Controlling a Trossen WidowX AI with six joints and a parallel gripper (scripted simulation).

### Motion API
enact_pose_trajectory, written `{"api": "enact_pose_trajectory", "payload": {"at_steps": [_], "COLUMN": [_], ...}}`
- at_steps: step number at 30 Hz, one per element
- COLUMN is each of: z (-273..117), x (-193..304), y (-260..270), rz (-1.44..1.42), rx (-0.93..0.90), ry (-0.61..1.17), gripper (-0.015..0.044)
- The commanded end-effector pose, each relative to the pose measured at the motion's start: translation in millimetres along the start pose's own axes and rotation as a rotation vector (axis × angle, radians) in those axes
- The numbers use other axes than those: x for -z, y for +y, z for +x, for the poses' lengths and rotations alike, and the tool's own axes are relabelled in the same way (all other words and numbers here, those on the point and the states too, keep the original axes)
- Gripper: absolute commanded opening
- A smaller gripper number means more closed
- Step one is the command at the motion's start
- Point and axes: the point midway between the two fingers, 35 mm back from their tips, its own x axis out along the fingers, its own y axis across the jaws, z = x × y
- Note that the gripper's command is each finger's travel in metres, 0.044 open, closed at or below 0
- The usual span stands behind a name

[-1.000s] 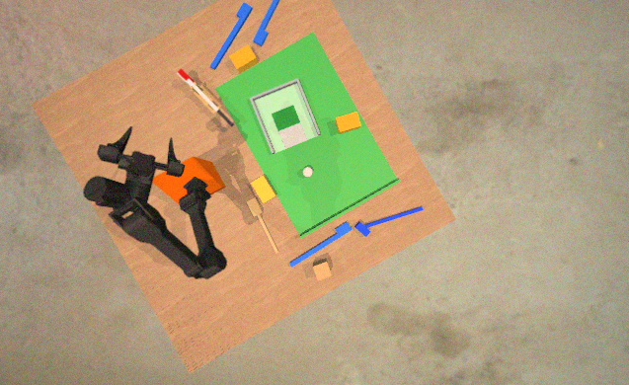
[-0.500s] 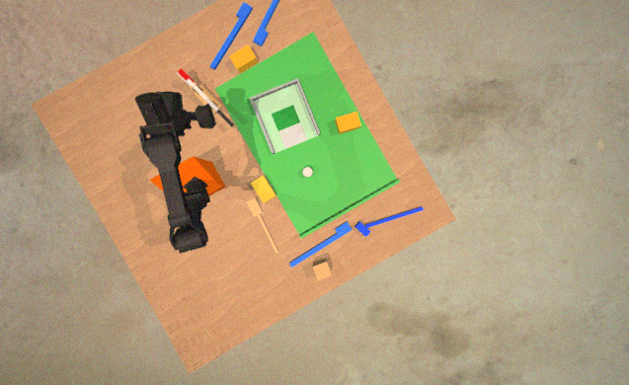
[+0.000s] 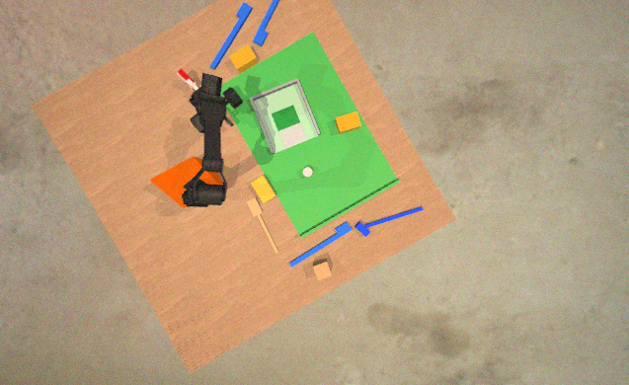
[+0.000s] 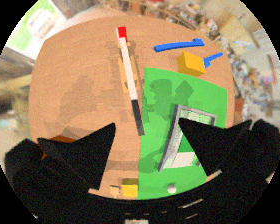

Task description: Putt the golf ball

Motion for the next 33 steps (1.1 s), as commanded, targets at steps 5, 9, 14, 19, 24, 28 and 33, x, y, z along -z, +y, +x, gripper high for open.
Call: {"api": "enact_pose_trajectory", "payload": {"at_steps": [5,9,14,19,24,28,33], "z": [26,32,48,52,70,71,75], "x": [9,11,16,17,23,23,24], "y": [6,7,10,10,12,12,12], "rz": [-0.110,-0.110,-0.110,-0.110,-0.109,-0.109,-0.109], "rx": [-0.099,-0.099,-0.099,-0.099,-0.099,-0.099,-0.099], "ry": [0.012,0.012,0.013,0.013,0.014,0.014,0.014], "gripper": [0.0440,0.0440,0.0440,0.0440,0.0440,0.0440,0.0440]}}
